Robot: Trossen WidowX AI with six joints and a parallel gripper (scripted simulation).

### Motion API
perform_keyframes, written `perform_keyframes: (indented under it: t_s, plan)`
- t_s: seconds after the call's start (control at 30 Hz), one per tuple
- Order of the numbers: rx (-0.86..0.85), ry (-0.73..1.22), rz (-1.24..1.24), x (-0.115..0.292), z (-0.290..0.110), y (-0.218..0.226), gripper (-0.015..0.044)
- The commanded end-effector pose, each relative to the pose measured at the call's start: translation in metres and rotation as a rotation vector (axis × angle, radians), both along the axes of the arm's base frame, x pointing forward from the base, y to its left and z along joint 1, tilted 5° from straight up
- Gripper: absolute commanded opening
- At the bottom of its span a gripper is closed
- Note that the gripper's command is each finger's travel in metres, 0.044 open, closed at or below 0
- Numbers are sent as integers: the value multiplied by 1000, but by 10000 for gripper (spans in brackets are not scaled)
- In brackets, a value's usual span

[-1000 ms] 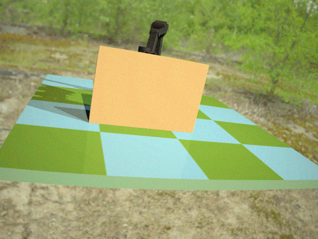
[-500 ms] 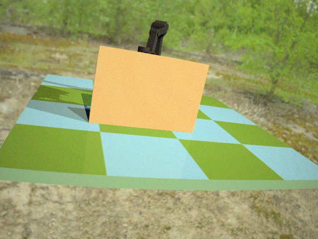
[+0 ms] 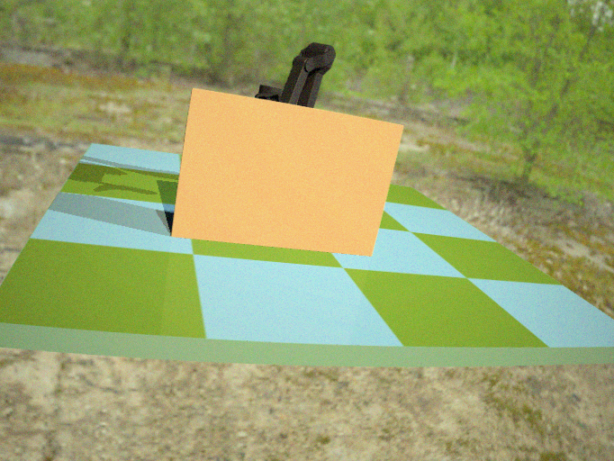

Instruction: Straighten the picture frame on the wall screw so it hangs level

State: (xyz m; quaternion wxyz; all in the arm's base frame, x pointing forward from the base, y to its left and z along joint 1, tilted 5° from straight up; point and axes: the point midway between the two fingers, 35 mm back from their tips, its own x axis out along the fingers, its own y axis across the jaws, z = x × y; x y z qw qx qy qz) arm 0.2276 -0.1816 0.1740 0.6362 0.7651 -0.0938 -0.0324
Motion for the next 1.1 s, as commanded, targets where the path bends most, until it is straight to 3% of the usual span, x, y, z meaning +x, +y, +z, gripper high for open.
perform_keyframes:
  t_s: [0.0, 0.23, 1.07]
  plan:
    - [0, -16, -2, -27, 14, 1, 260]
    - [11, 8, 2, -77, 27, 19, 260]
    - [11, 10, 2, -78, 27, 20, 260]
